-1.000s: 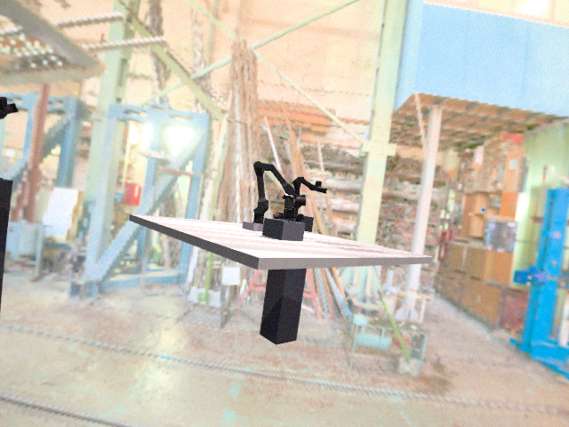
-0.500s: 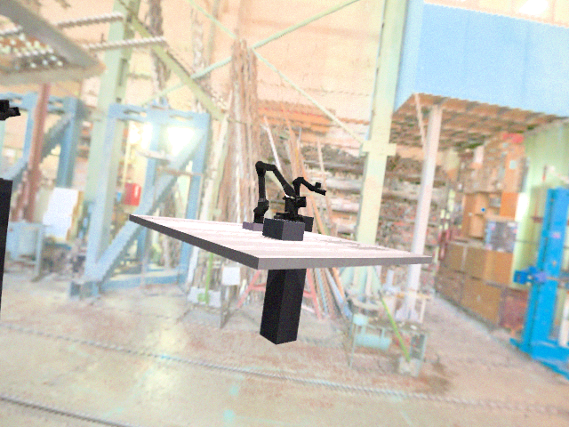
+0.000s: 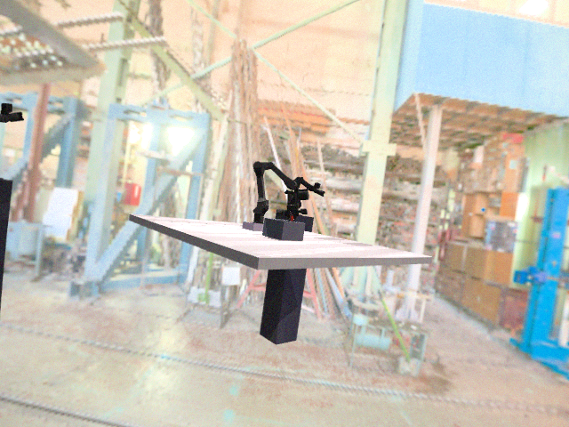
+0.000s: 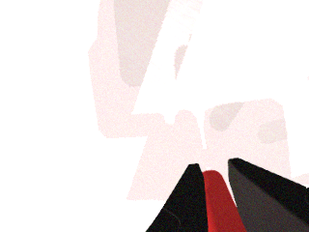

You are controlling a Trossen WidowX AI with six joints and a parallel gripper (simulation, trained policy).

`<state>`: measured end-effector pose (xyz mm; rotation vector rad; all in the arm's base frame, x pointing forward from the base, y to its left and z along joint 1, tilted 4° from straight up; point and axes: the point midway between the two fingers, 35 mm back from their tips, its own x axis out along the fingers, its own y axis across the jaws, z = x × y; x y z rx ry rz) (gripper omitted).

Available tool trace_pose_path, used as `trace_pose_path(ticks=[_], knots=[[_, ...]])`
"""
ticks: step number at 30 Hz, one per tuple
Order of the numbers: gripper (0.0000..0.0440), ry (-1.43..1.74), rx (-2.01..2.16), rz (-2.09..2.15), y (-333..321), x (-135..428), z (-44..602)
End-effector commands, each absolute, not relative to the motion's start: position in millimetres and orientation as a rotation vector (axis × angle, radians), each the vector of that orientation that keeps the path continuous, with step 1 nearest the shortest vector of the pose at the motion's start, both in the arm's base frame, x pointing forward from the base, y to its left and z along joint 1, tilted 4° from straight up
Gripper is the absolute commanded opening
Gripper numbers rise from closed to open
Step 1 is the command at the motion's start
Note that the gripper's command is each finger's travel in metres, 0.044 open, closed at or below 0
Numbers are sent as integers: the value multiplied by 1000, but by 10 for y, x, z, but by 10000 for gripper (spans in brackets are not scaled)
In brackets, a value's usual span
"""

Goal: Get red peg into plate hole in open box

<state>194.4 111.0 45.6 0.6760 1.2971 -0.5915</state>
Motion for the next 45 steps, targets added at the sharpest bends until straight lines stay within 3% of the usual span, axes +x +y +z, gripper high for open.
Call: trace_pose_path(ticks=[1, 19, 45], knots=[[0, 1260, 662, -577, 1061, 2056, 633], [0, 1142, 667, -646, 545, 2585, 1138], [1, 1047, 767, -806, -371, 3121, 1074]])
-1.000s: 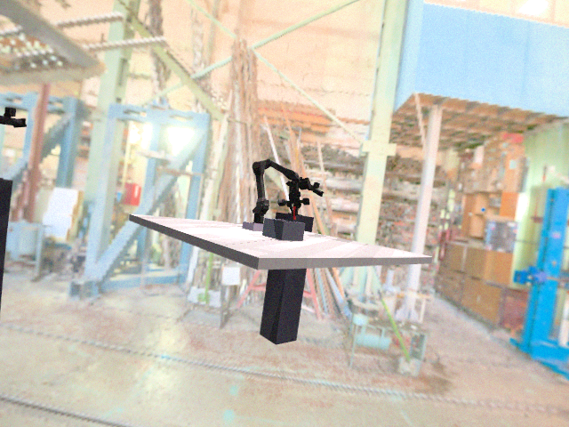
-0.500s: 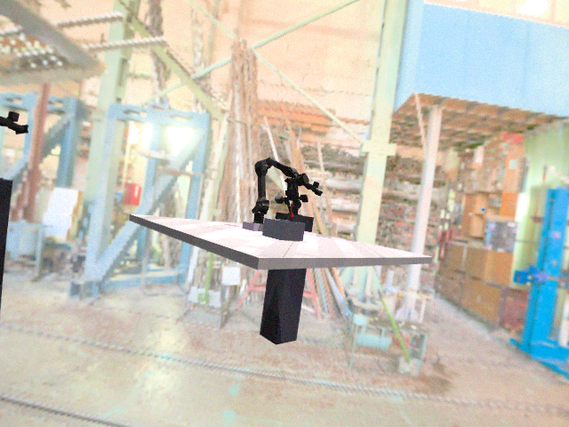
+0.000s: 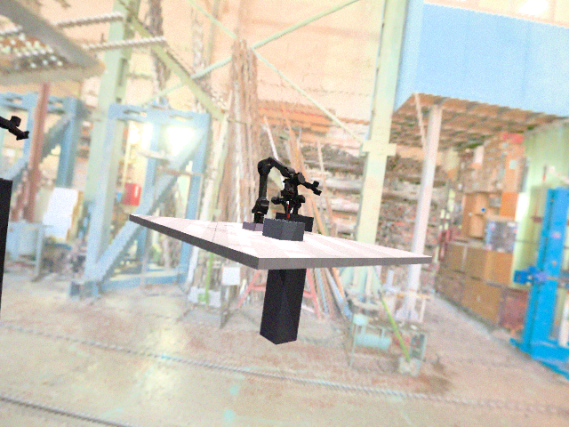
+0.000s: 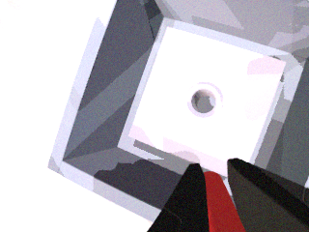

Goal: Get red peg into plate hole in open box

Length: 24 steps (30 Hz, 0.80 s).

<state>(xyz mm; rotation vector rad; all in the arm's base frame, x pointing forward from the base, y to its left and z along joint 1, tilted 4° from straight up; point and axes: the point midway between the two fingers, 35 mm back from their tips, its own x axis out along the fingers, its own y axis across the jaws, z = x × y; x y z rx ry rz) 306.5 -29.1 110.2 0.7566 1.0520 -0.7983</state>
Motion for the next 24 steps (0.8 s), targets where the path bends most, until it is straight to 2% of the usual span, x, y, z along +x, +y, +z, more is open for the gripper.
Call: trace_pose_path(ticks=[1, 18, 20, 23, 24], knots=[[1, 1046, 771, -812, -401, 3137, 1061], [15, 1107, 817, -863, -702, 3306, 655], [47, 1120, 811, -865, -720, 3317, 588], [120, 1142, 795, -865, -750, 3331, 510], [131, 1156, 784, -866, -758, 3324, 484]])
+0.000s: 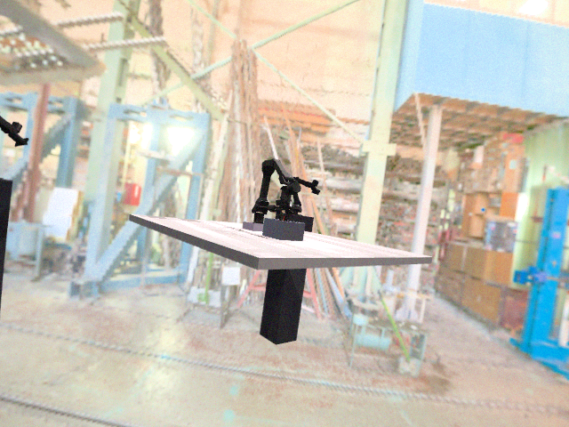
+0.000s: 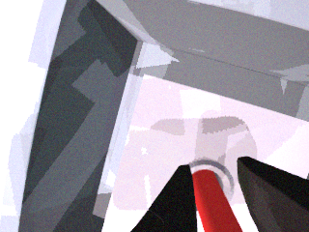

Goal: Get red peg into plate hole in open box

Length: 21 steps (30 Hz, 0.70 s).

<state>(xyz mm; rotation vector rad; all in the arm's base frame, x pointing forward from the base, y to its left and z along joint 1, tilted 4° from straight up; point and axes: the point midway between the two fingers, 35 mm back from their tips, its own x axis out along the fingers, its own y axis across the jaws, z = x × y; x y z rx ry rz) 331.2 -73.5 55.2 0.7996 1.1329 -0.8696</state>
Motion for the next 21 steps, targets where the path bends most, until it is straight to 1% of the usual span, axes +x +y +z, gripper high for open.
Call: trace_pose_path(ticks=[1, 6, 7, 19, 21], knots=[[136, 1168, 774, -867, -766, 3320, 461], [138, 1185, 761, -871, -809, 3382, 441], [150, 1182, 759, -868, -823, 3411, 443], [432, 1144, 728, -844, -1045, 3749, 495], [440, 1118, 729, -839, -1088, 3817, 538]])
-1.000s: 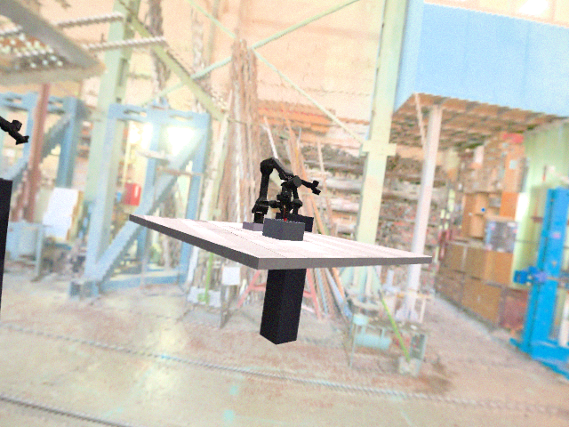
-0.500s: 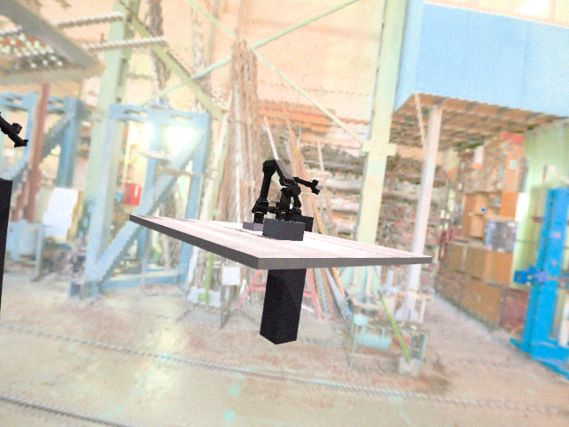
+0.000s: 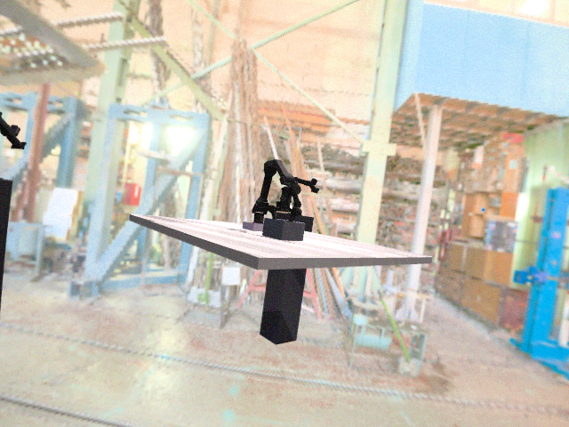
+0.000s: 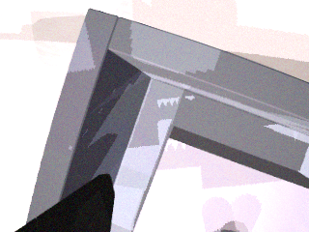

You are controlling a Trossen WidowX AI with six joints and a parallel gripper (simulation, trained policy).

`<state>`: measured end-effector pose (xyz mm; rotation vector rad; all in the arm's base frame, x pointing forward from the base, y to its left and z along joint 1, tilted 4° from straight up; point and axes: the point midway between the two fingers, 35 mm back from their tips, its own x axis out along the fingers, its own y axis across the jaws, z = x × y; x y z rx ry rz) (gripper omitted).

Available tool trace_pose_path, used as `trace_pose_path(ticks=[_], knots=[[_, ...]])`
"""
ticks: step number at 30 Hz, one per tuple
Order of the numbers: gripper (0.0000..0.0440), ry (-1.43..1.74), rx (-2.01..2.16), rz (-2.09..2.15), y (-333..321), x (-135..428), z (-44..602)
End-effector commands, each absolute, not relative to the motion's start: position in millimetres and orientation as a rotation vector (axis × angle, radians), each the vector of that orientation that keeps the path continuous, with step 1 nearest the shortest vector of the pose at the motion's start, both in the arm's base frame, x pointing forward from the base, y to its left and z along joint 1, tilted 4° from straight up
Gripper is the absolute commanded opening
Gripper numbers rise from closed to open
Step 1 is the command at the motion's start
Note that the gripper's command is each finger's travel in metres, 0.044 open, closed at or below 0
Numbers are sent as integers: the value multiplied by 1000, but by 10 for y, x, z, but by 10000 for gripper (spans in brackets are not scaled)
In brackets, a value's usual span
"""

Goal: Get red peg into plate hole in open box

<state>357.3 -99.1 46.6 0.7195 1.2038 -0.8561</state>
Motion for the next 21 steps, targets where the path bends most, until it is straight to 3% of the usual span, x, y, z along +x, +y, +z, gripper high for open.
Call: trace_pose_path(ticks=[1, 21], knots=[[440, 1106, 729, -840, -1118, 3844, 558], [440, 1011, 713, -847, -1367, 4053, 722]])
